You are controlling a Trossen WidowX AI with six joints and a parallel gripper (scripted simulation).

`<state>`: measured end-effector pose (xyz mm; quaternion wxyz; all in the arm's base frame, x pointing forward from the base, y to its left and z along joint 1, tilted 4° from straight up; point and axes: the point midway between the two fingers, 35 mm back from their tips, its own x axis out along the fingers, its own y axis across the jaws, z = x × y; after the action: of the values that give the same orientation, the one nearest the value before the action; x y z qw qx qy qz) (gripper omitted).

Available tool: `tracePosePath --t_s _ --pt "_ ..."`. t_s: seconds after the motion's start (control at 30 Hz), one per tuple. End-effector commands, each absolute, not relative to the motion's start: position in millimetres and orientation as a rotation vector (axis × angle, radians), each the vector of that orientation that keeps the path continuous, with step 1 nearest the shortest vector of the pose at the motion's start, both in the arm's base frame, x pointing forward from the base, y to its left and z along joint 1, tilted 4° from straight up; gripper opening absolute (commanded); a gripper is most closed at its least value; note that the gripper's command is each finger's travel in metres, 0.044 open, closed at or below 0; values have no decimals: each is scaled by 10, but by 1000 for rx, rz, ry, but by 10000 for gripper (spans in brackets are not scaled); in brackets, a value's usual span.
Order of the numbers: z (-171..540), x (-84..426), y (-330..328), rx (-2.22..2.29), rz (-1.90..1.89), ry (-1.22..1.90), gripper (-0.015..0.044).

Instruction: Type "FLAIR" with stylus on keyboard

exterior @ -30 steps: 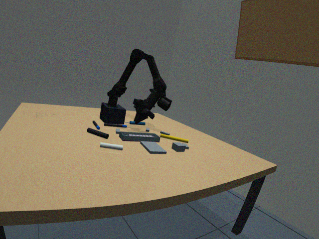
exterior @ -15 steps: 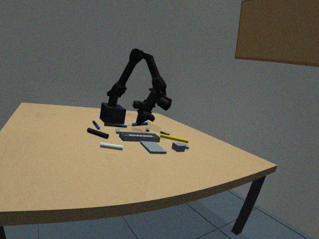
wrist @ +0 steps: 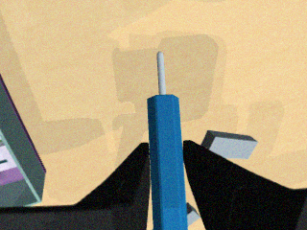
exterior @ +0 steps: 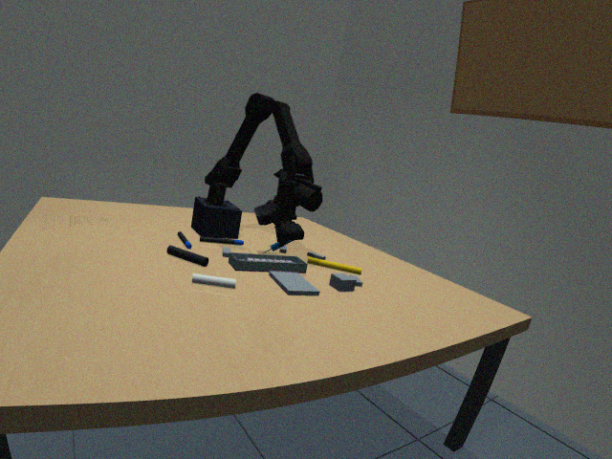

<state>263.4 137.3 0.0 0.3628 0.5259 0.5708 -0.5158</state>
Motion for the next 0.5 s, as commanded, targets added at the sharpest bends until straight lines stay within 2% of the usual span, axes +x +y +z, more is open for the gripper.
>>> tracePosePath --t_s 0.0,0.47 --pt "70 2851 1376 1470 -1229 1560 0" --pt "469 3410 1310 1811 -746 1816 0"
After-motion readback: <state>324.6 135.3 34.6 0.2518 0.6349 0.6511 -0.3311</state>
